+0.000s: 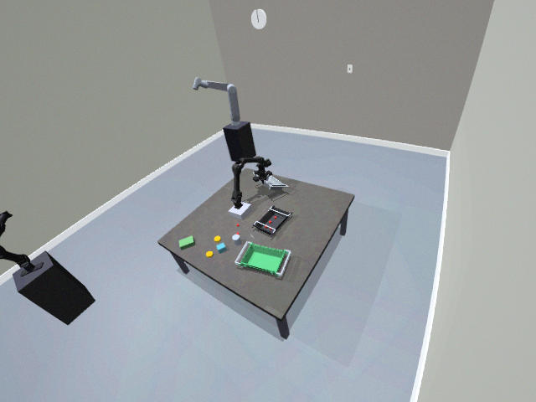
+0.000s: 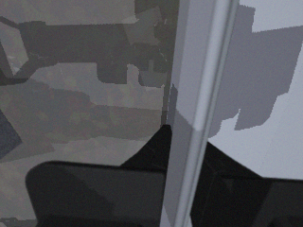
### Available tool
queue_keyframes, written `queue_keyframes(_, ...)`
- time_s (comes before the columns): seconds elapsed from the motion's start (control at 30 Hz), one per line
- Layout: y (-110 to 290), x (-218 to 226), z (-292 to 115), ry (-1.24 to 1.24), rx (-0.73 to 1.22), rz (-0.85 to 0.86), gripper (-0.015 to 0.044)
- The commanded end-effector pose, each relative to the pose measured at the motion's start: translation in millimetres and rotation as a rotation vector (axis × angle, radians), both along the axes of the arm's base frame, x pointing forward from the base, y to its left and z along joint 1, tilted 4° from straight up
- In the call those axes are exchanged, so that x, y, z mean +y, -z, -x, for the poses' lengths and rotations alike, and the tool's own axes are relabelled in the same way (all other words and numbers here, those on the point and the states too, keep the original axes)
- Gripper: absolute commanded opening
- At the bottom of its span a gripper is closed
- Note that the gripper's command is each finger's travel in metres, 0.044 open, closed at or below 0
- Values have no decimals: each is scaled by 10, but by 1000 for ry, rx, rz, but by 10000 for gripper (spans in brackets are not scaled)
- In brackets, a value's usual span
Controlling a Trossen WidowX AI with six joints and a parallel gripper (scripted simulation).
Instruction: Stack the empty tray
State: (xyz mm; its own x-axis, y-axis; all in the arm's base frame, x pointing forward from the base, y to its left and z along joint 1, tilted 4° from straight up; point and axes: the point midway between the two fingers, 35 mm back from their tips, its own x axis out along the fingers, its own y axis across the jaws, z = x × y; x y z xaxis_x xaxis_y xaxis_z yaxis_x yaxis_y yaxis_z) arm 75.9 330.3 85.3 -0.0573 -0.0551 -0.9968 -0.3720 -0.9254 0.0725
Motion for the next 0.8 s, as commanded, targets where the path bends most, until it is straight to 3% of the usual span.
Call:
queue_keyframes(0.0,-347,37,-23,-2,-6,-36,0)
queue_keyframes(0.17,-594,6,-26,-2,-6,-36,0)
queue_keyframes(0.77,-603,5,-26,-2,-6,-36,0)
